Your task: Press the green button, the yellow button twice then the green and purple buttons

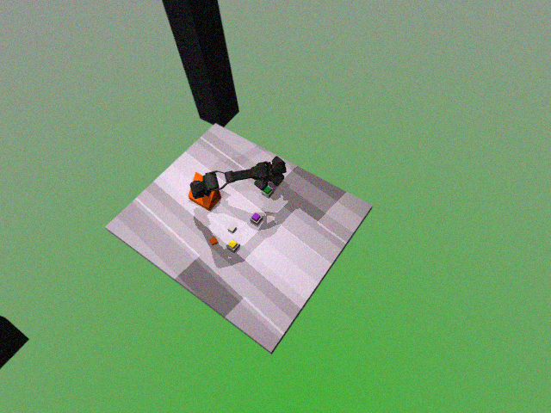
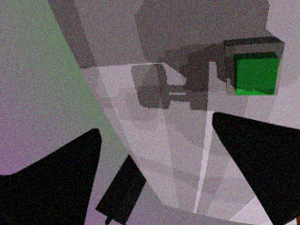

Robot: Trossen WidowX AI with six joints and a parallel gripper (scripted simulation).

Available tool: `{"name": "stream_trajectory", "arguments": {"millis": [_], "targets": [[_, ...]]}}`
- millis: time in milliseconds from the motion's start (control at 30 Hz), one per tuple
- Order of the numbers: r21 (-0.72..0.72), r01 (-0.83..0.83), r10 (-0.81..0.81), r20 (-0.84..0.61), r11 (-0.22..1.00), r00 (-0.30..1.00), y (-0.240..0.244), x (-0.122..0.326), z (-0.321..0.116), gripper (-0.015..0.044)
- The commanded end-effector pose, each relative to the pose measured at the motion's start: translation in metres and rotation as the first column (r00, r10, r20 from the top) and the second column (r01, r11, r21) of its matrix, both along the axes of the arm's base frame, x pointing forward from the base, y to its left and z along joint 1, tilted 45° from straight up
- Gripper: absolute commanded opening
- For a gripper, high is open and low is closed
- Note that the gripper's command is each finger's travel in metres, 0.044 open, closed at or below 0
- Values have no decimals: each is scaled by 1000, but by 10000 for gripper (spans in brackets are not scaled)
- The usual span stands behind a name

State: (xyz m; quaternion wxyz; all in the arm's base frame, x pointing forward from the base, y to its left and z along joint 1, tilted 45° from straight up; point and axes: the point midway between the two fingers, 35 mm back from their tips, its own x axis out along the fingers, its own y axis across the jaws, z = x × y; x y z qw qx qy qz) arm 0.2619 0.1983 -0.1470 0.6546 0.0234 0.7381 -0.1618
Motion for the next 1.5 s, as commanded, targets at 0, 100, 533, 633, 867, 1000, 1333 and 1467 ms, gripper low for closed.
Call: {"name": "stream_trajectory", "arguments": {"millis": [0,100,533,633,867,1000,1333,1467], "targets": [[-528,-223,250,-21,819,968,-8,-5,63,400],[-528,-223,250,-21,819,968,-8,-5,63,400],[-528,-223,250,-21,819,968,-8,-5,63,400],[-528,-223,250,-22,819,968,-15,-4,55,348],[-530,-222,250,-21,818,968,-51,-3,18,164],[-530,-222,250,-21,818,968,-51,-3,18,59],[-530,-222,250,-21,818,968,-51,-3,18,20],[-530,-222,250,-21,818,968,-52,-3,18,20]]}}
